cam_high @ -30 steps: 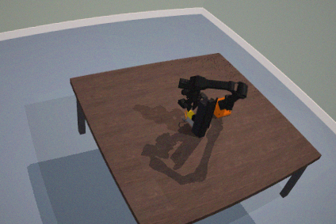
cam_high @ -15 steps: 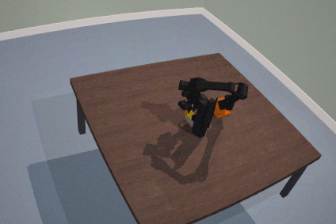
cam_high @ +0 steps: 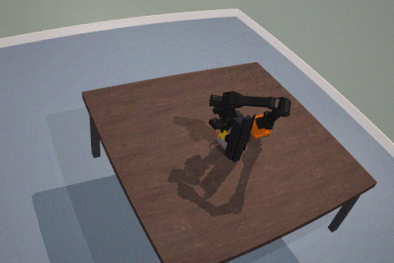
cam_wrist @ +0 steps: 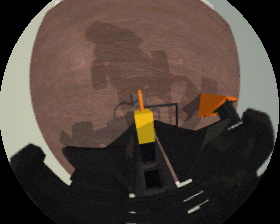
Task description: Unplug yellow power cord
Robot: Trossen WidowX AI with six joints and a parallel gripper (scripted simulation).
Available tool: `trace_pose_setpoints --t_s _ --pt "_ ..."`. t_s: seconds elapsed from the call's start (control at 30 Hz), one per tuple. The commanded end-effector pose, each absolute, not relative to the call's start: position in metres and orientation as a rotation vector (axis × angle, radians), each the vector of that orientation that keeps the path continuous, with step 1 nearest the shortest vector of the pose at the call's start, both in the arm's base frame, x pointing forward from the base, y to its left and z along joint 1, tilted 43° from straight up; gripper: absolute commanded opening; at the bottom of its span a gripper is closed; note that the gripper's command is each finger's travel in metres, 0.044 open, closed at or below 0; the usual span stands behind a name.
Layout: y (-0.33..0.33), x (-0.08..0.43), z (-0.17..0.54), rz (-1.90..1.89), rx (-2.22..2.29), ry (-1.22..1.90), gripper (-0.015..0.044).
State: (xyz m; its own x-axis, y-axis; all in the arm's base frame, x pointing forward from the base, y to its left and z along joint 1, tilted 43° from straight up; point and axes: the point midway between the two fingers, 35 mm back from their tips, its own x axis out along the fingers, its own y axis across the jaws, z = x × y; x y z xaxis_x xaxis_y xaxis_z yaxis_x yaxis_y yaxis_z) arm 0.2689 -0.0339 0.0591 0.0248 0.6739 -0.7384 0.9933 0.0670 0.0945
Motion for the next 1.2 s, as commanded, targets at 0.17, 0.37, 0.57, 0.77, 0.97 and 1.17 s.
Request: trace_pose_setpoints --t_s 0.17,0.37,0.57,0.77,0.97,1.17 --pt "-0.038 0.27 0.056 -0.644 1.671 1.714 0.0" --pt "-0.045 0.272 0.05 -0.645 1.671 1.713 0.0" --pt "-0.053 0.274 0.044 -0.647 1.671 1.713 0.0" --pt "-0.06 0.275 0.038 -0.647 1.672 1.712 0.0" --pt "-0.065 0.275 0.035 -0.648 1.674 1.713 0.0026" --pt "-0.057 0.273 0.037 -0.646 1.678 1.715 0.0184"
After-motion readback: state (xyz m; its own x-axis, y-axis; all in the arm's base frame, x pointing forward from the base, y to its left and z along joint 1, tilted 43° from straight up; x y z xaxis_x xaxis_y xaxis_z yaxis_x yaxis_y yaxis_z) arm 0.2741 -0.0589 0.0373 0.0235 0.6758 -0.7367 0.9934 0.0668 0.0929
